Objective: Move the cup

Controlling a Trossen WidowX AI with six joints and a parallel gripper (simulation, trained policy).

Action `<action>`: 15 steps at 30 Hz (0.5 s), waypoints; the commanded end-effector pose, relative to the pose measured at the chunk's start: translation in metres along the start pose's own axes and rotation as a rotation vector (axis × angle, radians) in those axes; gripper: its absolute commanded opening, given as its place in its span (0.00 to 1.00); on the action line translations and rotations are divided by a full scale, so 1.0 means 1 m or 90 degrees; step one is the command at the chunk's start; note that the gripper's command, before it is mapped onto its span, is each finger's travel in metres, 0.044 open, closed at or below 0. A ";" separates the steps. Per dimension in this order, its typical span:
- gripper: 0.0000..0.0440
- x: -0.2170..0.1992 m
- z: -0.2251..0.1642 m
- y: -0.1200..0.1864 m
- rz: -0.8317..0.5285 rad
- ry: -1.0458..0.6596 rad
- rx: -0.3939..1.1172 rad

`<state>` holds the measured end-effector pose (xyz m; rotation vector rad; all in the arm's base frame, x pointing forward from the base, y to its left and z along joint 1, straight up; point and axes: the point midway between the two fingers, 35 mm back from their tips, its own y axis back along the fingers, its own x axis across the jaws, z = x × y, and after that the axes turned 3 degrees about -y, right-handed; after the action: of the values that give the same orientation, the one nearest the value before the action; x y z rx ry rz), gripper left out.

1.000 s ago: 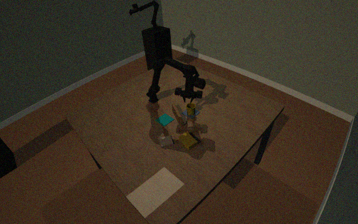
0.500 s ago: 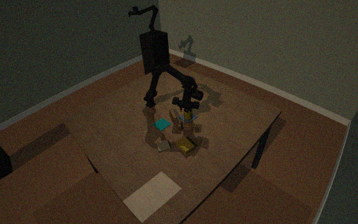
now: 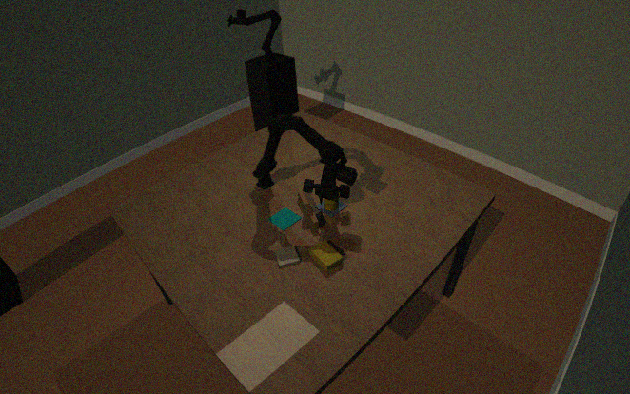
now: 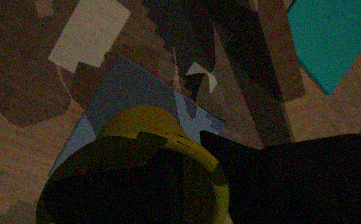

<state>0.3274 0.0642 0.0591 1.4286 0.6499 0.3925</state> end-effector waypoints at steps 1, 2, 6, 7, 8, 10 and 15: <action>0.00 -0.006 0.002 -0.006 -0.013 0.016 -0.005; 0.00 -0.007 0.002 -0.005 -0.012 0.017 -0.006; 0.02 -0.010 0.003 0.001 -0.006 0.018 -0.007; 0.02 -0.010 0.004 0.003 -0.004 0.017 -0.007; 0.03 -0.011 0.004 0.004 -0.003 0.017 -0.008; 0.04 -0.013 0.005 0.008 0.001 0.015 -0.008; 0.05 -0.018 0.007 0.019 0.010 0.008 -0.010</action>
<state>0.3208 0.0538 0.0696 1.4177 0.6656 0.4086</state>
